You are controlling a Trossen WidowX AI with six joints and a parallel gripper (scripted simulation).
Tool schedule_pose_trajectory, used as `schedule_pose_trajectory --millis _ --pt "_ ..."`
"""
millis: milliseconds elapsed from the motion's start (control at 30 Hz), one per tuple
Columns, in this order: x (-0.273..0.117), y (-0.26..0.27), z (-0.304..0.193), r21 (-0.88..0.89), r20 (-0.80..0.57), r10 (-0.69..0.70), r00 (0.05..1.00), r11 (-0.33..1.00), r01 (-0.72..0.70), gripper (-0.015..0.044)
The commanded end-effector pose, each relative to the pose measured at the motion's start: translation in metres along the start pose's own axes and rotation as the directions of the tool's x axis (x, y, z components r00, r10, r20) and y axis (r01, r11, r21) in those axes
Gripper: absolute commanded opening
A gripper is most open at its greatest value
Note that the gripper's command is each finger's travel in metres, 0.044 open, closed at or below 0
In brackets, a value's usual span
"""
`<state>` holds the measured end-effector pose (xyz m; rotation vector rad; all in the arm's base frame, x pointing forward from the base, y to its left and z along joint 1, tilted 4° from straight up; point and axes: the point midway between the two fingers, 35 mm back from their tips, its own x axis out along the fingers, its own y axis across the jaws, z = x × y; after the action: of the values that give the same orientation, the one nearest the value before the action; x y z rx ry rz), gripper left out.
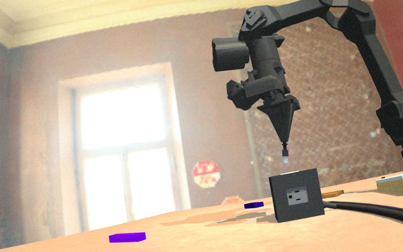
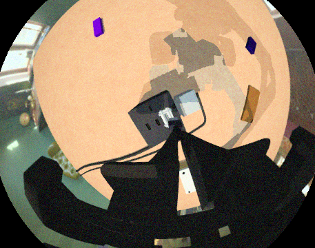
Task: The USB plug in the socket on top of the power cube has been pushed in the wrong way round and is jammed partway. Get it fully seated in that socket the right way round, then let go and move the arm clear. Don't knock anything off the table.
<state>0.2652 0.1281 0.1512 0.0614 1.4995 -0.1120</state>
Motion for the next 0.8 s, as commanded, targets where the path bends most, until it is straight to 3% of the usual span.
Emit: schedule_pose_trajectory --millis 0,367,767 --pt "0.0 0.0 0.0 0.083 0.0 0.0 1.0 0.997 0.0 0.0" --pt "0.0 0.0 0.0 0.363 0.0 0.0 1.0 0.932 0.0 0.0" --pt "0.0001 0.0 0.0 0.633 0.0 0.0 1.0 0.774 0.0 0.0"
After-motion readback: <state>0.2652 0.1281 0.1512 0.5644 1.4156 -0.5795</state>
